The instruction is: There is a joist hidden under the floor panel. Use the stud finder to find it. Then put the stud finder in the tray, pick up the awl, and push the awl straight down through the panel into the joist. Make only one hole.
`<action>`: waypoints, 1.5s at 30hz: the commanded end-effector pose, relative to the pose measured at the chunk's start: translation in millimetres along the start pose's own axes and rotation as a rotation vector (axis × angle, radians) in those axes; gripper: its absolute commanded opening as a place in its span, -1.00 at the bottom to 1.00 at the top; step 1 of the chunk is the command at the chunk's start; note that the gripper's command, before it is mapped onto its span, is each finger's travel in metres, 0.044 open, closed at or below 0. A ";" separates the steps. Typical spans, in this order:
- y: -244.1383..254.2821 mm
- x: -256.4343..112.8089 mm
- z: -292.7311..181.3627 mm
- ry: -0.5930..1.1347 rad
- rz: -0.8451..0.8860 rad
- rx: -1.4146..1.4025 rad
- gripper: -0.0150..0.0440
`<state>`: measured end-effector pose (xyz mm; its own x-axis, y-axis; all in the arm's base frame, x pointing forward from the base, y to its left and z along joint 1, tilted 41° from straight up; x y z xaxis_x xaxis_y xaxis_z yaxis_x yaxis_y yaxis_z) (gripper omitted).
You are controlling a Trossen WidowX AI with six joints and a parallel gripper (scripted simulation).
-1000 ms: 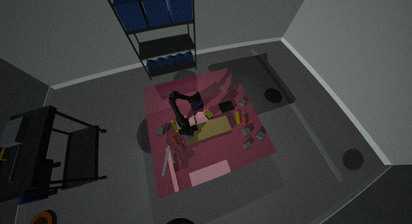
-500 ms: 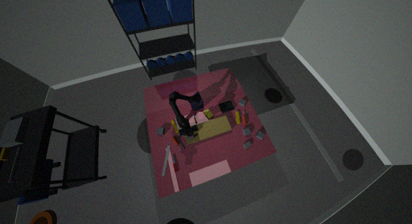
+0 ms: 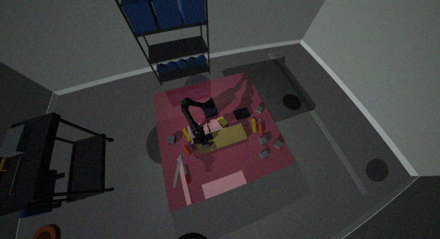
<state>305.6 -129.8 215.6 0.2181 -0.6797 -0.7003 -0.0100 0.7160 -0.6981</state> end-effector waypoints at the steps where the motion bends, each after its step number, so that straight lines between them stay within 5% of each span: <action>1: 10.3 0.9 0.8 0.002 0.001 0.001 -0.49; 45: 92.0 1.2 14.8 0.003 0.006 0.002 -0.49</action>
<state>319.0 -68.2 159.0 0.2164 -0.6753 -0.7050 -0.0109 0.7205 -0.6934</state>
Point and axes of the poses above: the point midway between the two fingers, 35 mm back from their tips, its own x axis out along the fingers, its own y axis across the jaws, z = x × y, the point moved 9 cm from there along -x, back along the fingers, and after that the axes turned 10 degrees about -x, right-handed, at the moved point
